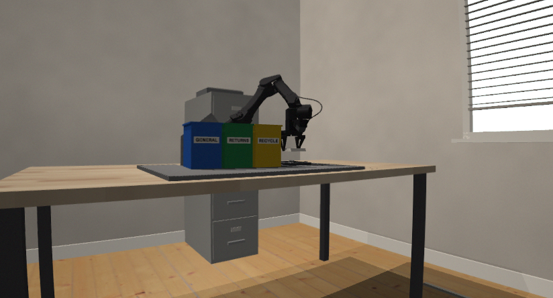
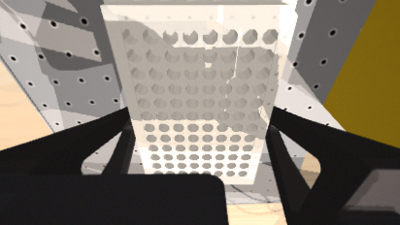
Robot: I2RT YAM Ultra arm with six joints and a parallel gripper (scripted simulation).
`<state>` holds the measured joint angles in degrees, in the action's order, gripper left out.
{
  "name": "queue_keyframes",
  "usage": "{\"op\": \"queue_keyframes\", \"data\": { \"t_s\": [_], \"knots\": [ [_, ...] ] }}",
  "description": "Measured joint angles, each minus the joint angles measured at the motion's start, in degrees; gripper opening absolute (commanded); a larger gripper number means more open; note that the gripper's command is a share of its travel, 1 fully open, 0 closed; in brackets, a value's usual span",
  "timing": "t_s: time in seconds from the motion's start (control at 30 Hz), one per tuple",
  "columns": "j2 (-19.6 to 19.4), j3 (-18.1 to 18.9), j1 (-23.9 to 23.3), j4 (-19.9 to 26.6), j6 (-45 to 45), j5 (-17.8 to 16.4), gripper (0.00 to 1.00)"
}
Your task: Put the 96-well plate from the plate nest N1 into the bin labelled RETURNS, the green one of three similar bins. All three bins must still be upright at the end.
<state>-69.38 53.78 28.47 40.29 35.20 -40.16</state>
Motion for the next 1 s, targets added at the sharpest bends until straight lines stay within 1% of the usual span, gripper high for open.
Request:
{"op": "queue_keyframes", "data": {
  "t_s": [0.67, 1.0],
  "knots": [
    [1.66, 3.93, -5.40, 9.40, -5.97, -2.80, 0.00],
    [1.90, 5.95, -8.00, 14.10, -9.07, -4.11, 0.00]
  ]
}}
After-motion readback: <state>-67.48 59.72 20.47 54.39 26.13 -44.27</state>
